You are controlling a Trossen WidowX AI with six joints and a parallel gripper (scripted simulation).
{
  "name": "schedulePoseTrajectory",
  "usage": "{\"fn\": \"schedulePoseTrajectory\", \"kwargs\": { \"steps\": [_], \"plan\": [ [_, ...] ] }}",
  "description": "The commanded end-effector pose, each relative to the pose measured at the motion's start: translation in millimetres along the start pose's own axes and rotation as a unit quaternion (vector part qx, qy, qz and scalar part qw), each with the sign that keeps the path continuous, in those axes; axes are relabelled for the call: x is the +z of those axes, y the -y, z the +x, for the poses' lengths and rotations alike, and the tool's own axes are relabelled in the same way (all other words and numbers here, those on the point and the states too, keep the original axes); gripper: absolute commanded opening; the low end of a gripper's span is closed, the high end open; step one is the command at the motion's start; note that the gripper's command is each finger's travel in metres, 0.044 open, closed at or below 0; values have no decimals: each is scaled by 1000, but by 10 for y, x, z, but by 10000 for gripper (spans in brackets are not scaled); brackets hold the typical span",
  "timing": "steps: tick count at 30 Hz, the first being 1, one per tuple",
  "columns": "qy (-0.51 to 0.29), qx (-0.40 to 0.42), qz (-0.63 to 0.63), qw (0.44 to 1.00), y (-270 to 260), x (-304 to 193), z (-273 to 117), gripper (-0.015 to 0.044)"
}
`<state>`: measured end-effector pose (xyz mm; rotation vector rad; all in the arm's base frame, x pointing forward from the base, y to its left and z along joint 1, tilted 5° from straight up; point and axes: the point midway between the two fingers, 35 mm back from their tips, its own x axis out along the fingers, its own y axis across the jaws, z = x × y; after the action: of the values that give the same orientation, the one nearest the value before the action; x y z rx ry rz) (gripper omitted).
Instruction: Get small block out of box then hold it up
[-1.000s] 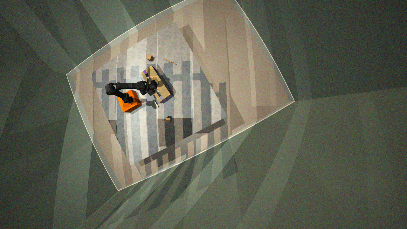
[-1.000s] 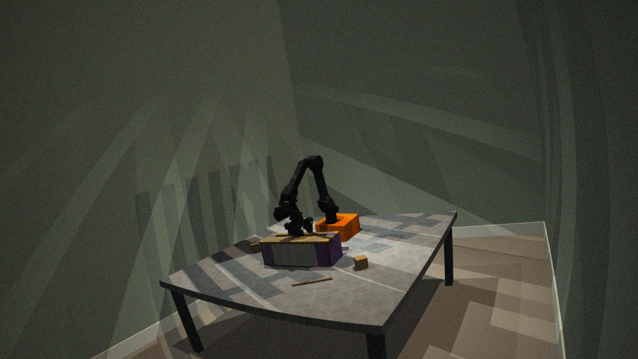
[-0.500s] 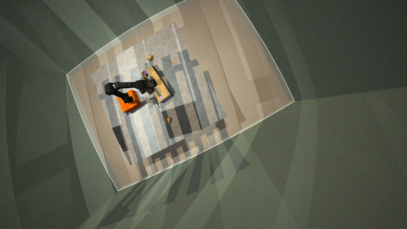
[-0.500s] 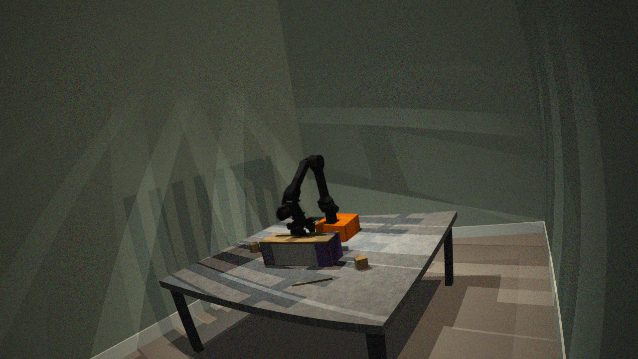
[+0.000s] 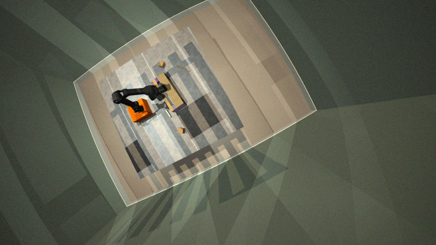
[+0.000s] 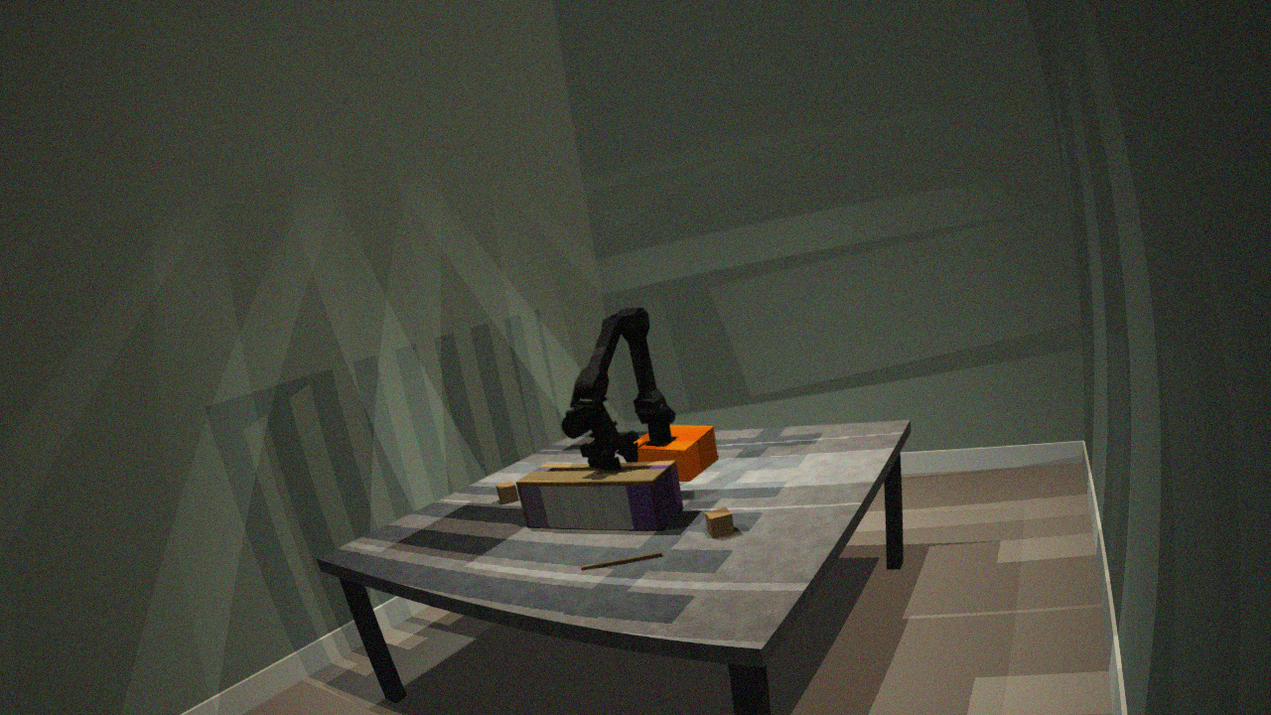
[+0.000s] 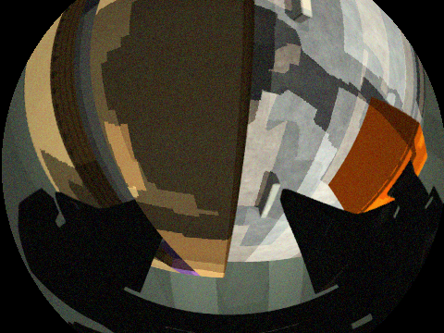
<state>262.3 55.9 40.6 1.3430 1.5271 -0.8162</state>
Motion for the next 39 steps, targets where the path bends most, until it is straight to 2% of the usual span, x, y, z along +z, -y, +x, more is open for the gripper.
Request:
{"fn": "schedulePoseTrajectory", "kwargs": {
  "steps": [1,31,34,39],
  "plan": [
    [-2,1,0,1000,3,-98,31,400],
    [-5,1,0,1000,0,-658,221,400],
    [-5,1,0,1000,-15,-702,80,400],
    [-7,0,-2,1000,-2,-840,-370,400]
  ]
}}
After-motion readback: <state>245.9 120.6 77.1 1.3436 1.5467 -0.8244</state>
